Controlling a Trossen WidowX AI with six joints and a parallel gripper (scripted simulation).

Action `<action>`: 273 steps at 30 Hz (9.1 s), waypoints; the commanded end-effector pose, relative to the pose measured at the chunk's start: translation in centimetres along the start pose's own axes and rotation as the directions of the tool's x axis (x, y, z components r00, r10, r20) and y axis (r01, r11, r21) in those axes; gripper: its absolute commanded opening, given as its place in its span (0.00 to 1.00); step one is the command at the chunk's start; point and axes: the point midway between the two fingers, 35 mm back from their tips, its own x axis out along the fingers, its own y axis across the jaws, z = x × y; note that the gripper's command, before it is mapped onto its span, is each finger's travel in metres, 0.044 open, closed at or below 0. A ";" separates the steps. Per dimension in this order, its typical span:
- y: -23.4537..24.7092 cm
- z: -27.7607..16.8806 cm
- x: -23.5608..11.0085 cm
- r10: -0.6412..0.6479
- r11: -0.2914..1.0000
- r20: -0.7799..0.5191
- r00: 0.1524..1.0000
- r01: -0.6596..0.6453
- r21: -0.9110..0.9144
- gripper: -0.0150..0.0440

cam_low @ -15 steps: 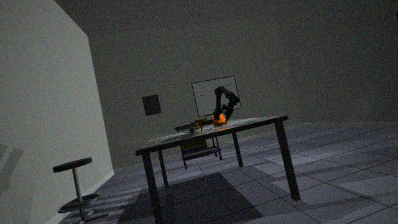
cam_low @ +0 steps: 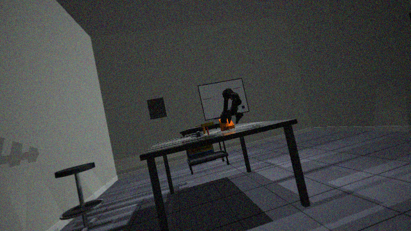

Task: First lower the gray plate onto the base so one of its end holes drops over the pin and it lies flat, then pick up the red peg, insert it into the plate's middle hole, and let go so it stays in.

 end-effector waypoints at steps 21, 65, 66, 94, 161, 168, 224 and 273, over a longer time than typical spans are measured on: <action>0.1 1.7 -4.0 0.139 0.558 -0.290 0.947 -0.317 -0.767 1.00; -47.1 9.3 6.0 0.099 0.556 -0.300 0.949 -0.303 -0.774 1.00; -47.0 9.0 7.0 0.100 0.556 -0.300 0.949 -0.303 -0.774 1.00; -46.4 7.6 11.9 0.100 0.556 -0.299 0.949 -0.303 -0.774 1.00; -46.4 9.5 8.5 0.099 0.552 -0.290 0.952 -0.295 -0.780 0.25; -46.6 10.1 6.4 0.097 0.553 -0.294 0.951 -0.297 -0.778 0.25; -56.2 5.3 6.9 0.093 0.676 -0.297 0.950 -0.279 -0.682 0.25; -59.8 1.3 9.0 0.094 0.723 -0.302 0.949 -0.273 -0.634 0.25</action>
